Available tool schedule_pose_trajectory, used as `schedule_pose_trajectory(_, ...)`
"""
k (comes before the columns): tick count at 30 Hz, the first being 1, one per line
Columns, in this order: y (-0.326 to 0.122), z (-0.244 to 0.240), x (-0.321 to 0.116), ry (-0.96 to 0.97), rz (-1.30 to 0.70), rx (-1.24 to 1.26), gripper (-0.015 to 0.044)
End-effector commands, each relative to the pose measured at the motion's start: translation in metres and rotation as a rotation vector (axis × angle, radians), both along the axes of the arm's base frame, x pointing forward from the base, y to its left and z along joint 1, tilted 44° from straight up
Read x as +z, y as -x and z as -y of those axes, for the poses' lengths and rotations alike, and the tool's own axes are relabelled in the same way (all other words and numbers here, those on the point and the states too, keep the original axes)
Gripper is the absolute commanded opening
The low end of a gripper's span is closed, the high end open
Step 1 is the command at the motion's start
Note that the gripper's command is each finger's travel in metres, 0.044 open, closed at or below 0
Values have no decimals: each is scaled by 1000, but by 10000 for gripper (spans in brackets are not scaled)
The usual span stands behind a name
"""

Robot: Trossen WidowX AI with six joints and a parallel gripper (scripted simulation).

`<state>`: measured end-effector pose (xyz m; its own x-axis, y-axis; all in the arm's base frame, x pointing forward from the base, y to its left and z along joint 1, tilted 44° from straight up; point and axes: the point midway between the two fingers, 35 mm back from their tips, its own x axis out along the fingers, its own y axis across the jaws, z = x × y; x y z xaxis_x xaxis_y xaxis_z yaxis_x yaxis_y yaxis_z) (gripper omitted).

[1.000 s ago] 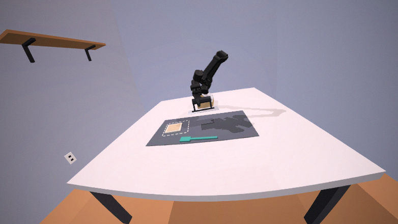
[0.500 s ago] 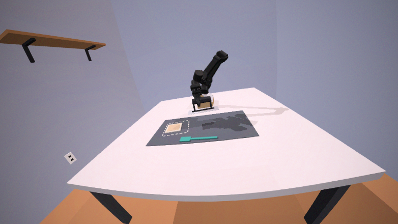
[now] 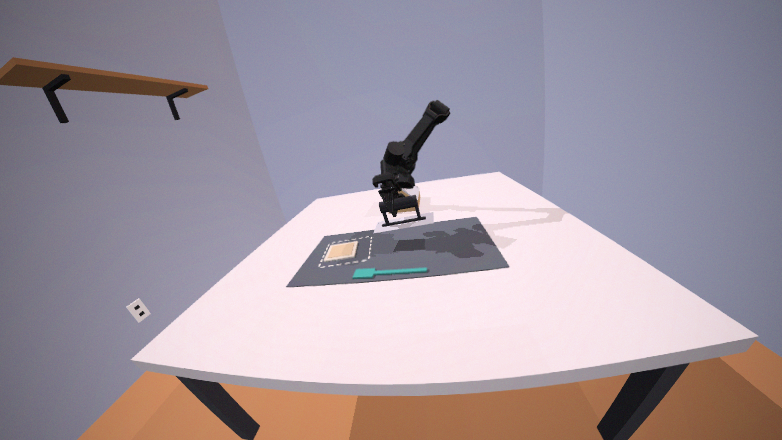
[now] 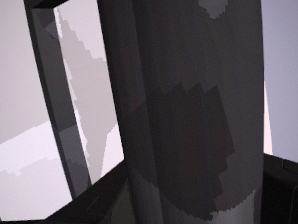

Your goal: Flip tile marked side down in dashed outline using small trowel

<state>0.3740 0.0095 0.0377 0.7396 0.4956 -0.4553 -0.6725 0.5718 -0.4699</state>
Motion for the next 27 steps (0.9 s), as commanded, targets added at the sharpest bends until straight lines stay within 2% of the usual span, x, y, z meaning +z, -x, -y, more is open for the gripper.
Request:
schedule_pose_trajectory(1,-13,-9,2,-40,-99,-54,0)
schedule_pose_trajectory(14,-29,-57,7,-118,-443,-240,0)
schedule_pose_trajectory(27,-17,-102,27,-98,-704,-480,0)
